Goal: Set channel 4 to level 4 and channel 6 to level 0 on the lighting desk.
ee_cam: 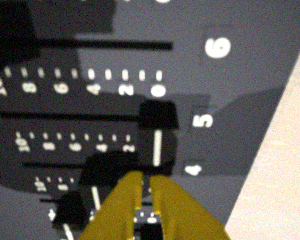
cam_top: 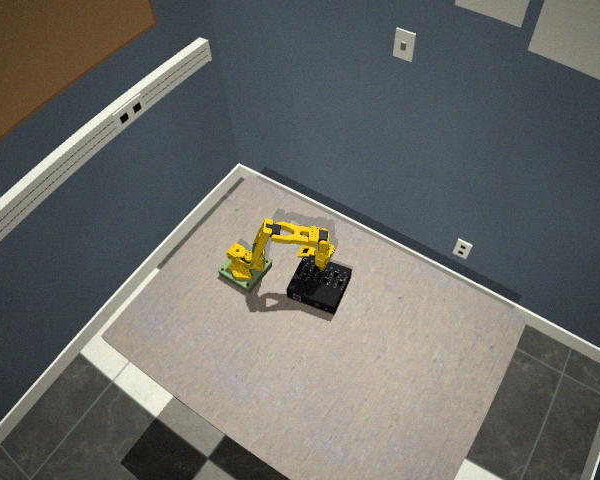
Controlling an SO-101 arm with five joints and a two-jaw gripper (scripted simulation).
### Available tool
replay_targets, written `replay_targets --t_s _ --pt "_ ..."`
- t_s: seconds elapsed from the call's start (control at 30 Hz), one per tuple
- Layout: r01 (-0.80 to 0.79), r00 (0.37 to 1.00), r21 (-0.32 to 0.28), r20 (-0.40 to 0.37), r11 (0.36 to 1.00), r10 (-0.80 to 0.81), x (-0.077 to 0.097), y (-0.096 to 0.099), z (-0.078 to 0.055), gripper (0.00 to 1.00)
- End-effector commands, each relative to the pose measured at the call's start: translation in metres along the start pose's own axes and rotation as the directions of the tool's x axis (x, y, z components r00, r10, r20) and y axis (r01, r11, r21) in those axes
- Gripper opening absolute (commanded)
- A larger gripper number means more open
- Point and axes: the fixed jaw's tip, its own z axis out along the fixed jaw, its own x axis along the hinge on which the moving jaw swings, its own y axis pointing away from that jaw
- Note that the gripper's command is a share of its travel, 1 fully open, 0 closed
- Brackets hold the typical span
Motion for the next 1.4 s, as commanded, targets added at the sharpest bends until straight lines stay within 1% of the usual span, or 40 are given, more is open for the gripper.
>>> replay_targets --t_s 0.0,0.27,0.67,1.37 --pt "-0.008 1.000 -0.007 0.021 1.000 0.008 -0.002 -0.002 0.003 0.00" --pt "-0.008 1.000 -0.007 0.021 1.000 0.008 -0.002 -0.006 0.003 0.00" --pt "-0.008 1.000 -0.007 0.021 1.000 0.008 -0.002 -0.007 0.002 0.00" --pt "-0.008 1.000 -0.007 0.021 1.000 0.008 -0.002 -0.007 -0.012 0.00"
